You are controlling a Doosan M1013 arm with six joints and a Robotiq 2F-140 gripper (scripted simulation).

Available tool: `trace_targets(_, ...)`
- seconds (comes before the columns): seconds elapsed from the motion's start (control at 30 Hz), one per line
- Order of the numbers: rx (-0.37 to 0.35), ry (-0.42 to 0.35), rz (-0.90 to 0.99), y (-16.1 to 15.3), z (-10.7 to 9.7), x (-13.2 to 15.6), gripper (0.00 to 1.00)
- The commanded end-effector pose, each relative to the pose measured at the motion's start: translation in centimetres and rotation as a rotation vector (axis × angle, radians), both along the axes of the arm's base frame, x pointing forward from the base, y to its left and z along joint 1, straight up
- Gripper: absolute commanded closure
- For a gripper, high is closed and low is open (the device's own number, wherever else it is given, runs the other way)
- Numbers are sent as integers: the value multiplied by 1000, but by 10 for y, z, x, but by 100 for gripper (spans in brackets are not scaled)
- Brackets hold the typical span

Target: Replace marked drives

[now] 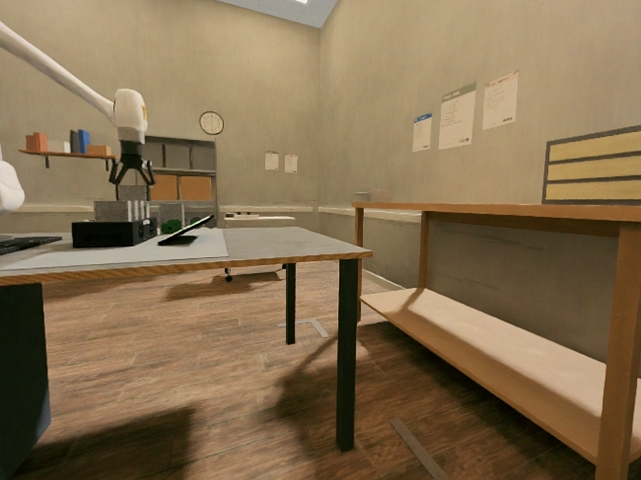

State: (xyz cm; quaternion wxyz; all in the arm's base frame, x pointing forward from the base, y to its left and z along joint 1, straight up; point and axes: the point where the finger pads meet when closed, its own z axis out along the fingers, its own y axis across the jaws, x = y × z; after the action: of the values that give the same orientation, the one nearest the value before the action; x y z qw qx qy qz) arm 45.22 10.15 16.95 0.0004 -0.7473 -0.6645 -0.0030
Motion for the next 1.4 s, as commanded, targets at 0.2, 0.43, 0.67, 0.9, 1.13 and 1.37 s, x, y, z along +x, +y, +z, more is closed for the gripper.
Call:
trace_targets(0.2, 1, -1, 0, 0, 0, 0, 90)
trace_targets(0.43, 1, -1, 0, 0, 0, 0, 90)
trace_targets(0.67, 1, -1, 0, 0, -2, 0, 90)
trace_targets(0.9, 1, -1, 0, 0, -4, 0, 90)
trace_targets(1.13, 1, -1, 0, 0, -7, 0, 90)
trace_targets(1.37, 1, -1, 0, 0, -12, 0, 90)
